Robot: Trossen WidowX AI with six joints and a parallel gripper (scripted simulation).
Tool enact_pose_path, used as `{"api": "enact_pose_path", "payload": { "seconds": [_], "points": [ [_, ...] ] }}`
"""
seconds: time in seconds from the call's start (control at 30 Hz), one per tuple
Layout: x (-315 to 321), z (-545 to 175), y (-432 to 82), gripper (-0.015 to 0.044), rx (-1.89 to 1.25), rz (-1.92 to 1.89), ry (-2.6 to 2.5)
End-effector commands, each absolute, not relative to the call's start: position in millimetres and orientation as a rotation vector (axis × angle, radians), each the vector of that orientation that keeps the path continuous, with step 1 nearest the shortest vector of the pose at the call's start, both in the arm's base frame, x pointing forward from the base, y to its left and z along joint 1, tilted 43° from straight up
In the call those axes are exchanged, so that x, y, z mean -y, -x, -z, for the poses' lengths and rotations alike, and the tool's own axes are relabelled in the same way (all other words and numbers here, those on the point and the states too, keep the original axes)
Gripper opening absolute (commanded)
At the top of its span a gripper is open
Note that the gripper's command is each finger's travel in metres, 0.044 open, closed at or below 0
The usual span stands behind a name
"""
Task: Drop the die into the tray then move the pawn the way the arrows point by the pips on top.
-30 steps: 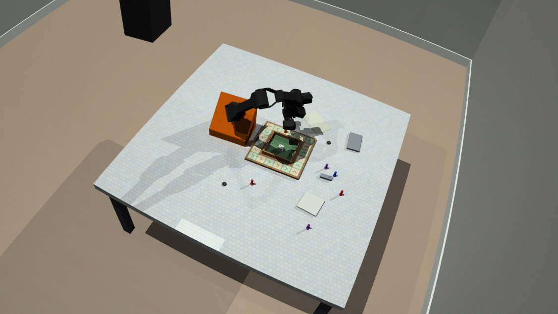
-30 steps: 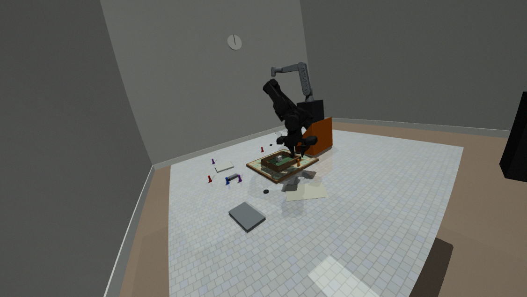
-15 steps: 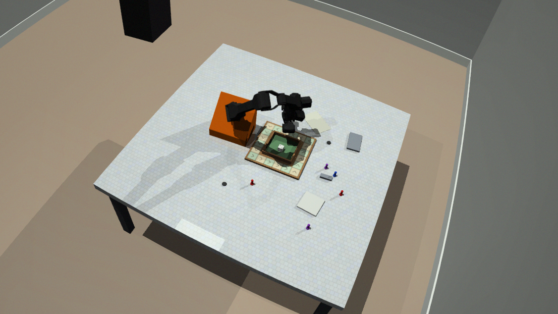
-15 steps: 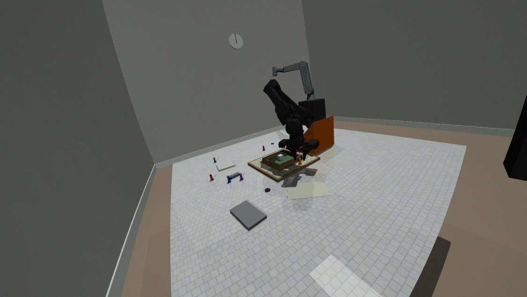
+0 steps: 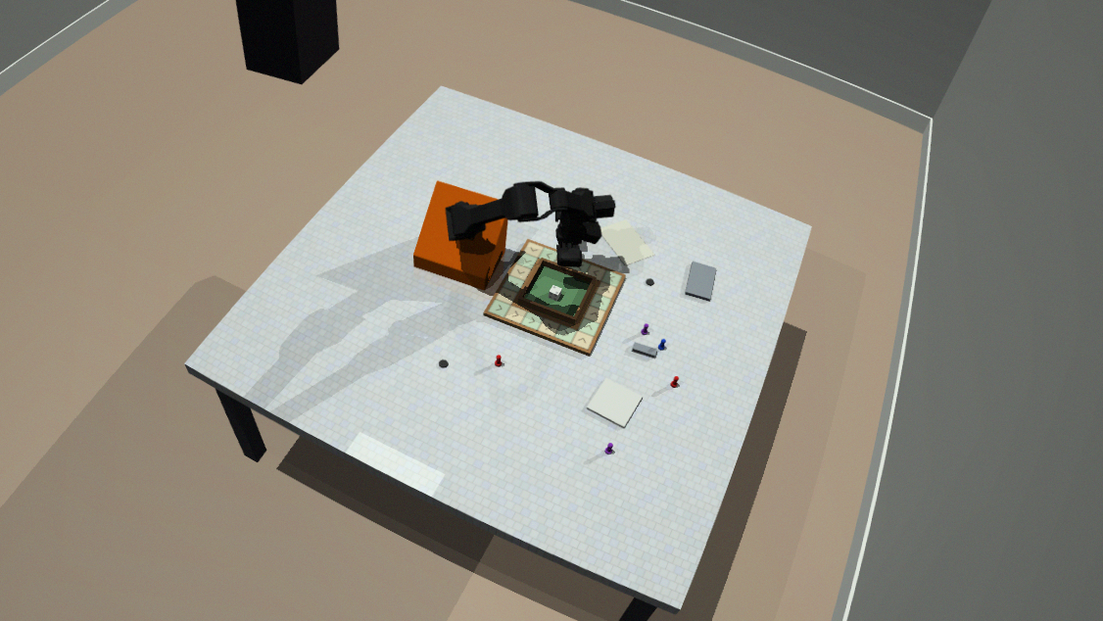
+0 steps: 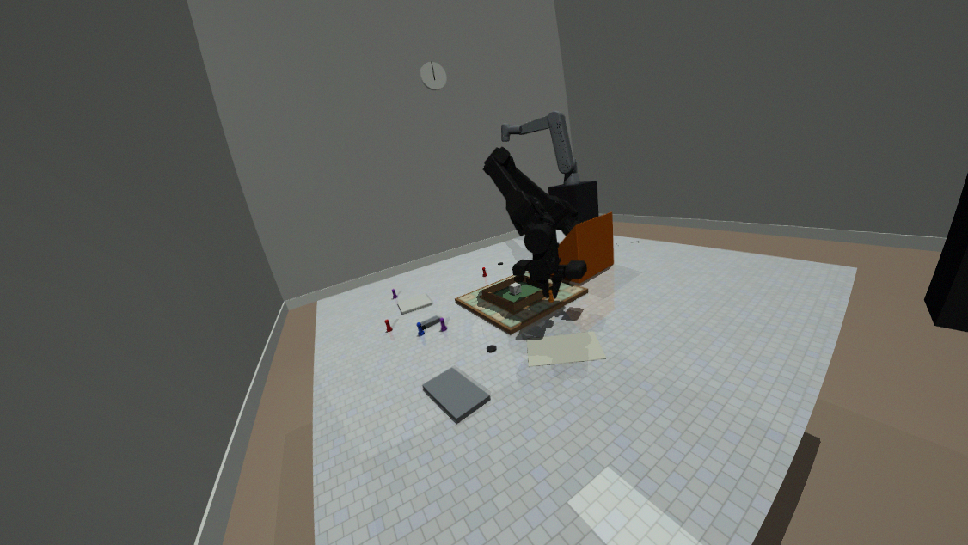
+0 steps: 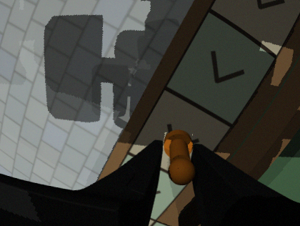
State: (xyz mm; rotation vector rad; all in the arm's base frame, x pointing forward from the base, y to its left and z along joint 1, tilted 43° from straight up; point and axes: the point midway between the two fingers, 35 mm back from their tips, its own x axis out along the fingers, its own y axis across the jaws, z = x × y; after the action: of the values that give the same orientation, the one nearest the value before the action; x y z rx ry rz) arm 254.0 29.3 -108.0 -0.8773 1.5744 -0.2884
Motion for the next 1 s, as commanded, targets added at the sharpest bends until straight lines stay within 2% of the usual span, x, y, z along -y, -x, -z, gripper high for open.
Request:
{"api": "enact_pose_path", "payload": {
  "seconds": [0.0, 0.2, 0.77, 0.97],
  "points": [
    [-29, 108, -254, 0.0042, -1.572, 0.288, 0.884],
    [-29, 108, -254, 0.0, -1.572, 0.288, 0.884],
    [-112, 26, -254, 0.0, -1.572, 0.28, 0.881],
    [-119, 18, -251, 0.0, -1.573, 0.283, 0.88]
  ]
}}
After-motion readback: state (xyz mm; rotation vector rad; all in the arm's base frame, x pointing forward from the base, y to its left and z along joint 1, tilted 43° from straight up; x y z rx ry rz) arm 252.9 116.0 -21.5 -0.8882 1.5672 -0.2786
